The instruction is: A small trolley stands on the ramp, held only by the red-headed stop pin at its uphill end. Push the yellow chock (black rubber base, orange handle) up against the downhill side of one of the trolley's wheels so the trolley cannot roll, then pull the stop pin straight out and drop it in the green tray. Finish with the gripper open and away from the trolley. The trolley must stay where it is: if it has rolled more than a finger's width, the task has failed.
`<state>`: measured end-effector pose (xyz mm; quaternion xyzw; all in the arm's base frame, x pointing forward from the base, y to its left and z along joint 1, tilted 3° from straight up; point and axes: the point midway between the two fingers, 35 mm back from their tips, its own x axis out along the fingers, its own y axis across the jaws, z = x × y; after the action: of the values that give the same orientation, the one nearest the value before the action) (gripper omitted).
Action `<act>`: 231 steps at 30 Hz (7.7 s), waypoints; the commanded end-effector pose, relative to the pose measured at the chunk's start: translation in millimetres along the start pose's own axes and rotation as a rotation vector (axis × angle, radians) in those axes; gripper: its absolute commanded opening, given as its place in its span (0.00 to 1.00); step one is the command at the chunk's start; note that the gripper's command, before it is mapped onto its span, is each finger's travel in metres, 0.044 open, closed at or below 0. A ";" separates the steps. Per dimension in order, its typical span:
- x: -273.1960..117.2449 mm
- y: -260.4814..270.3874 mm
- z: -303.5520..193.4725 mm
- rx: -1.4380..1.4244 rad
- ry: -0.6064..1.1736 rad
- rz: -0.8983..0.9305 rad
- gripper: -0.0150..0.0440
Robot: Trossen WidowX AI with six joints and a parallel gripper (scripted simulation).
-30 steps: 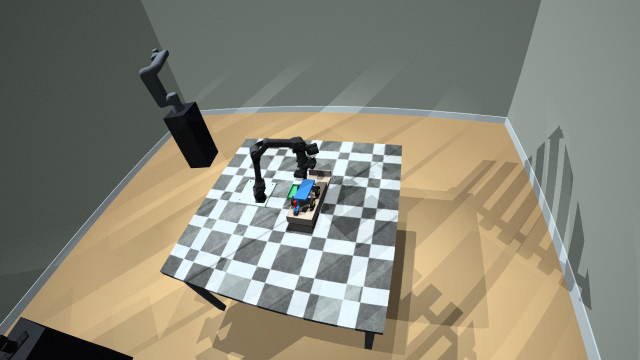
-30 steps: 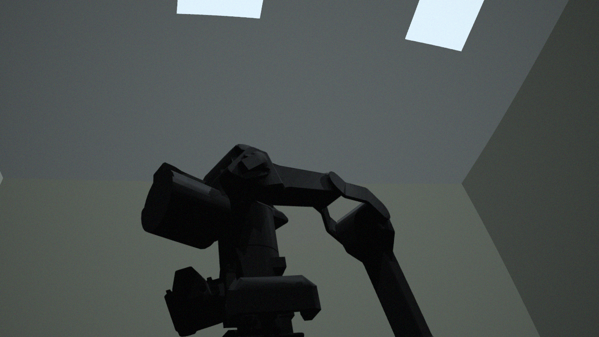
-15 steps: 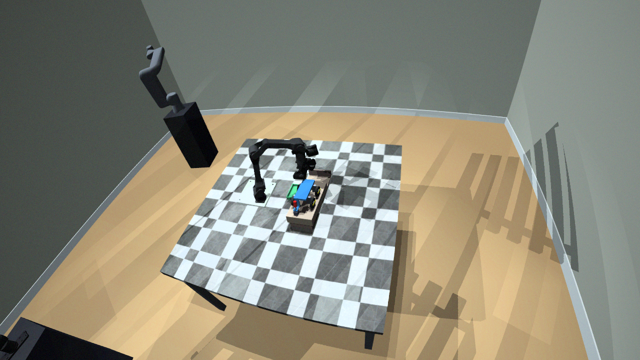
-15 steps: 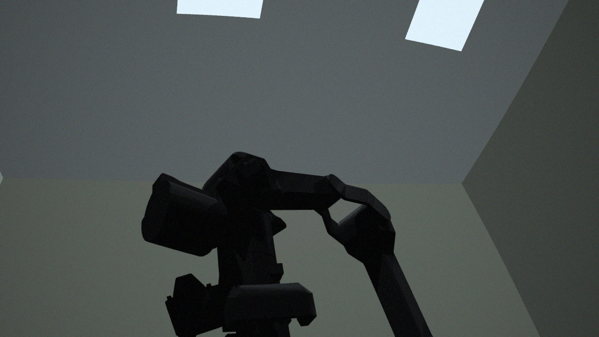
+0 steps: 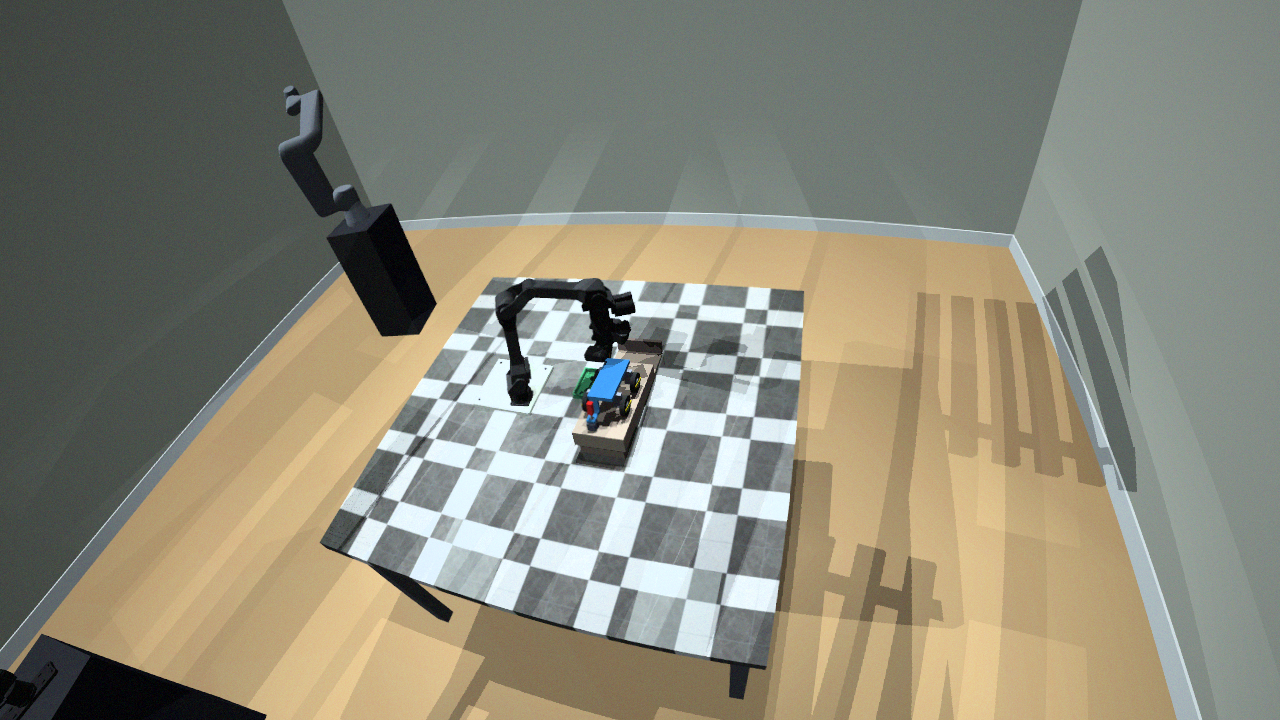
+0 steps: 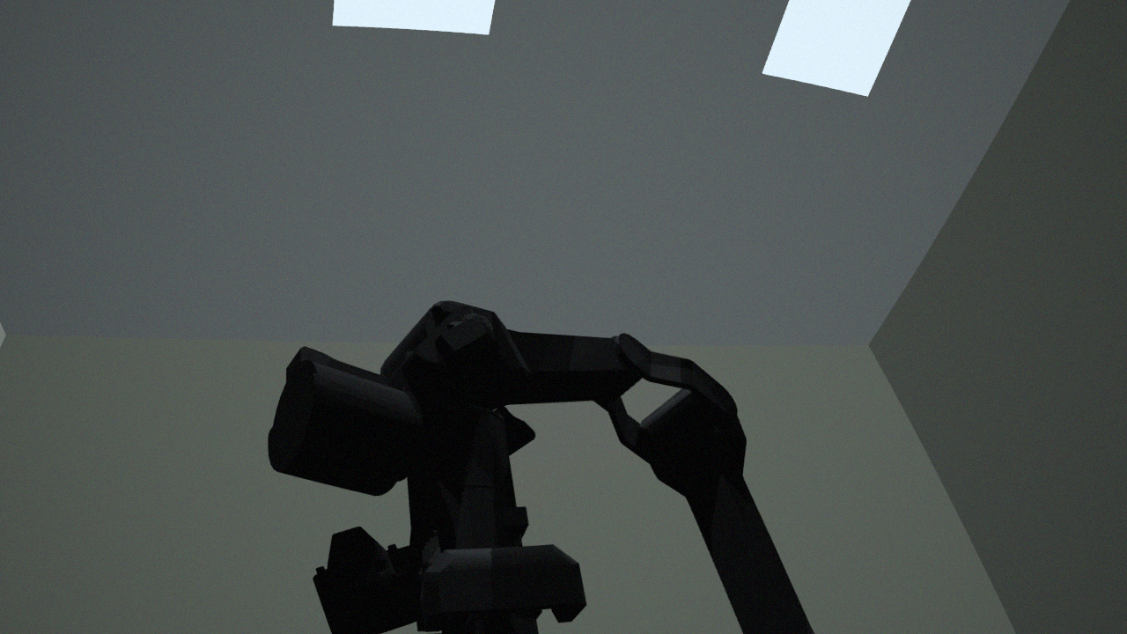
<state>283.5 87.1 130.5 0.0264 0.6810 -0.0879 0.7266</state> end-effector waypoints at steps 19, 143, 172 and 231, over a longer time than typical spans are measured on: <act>0.5 -13.8 0.3 -0.002 -0.002 0.000 0.25; -54.8 -232.5 35.9 -1.569 0.160 -0.171 0.58; -20.5 -240.4 36.9 -1.565 0.160 -0.174 0.53; -49.0 -236.7 34.5 -1.569 0.160 -0.171 0.25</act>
<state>275.8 -146.0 196.7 -0.5384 0.5926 0.3686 0.4724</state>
